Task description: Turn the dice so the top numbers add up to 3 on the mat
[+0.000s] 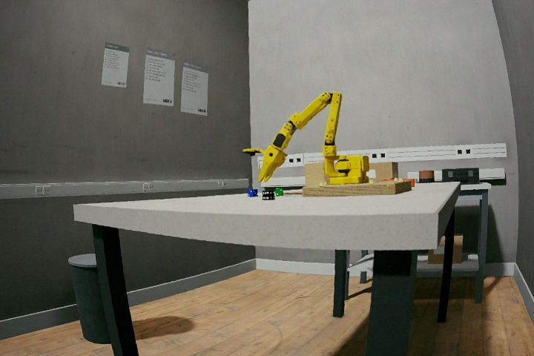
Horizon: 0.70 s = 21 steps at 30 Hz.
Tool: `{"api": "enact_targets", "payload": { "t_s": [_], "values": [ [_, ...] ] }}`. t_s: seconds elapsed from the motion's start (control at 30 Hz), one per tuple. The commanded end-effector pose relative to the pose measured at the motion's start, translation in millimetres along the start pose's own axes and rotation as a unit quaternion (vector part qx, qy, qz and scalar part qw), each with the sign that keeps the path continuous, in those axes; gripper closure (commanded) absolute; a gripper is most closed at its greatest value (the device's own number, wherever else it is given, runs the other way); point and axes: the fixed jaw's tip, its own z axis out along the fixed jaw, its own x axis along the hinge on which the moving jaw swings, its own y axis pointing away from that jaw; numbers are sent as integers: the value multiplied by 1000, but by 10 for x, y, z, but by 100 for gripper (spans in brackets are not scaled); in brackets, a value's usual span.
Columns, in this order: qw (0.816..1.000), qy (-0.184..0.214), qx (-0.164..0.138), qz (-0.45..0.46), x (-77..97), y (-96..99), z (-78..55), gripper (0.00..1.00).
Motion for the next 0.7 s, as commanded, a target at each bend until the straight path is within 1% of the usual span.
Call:
{"api": "enact_targets", "payload": {
  "t_s": [0.0,0.27,0.4,0.53,0.67],
  "values": [
    [1000,-3,-2,2,-18,17,10,72],
    [1000,-3,-3,2,-18,18,10,72],
    [1000,-2,-7,-6,-15,56,9,72],
    [999,-1,-21,-28,-1,173,6,72],
    [997,0,-46,-68,37,378,-9,72]
  ]
}}
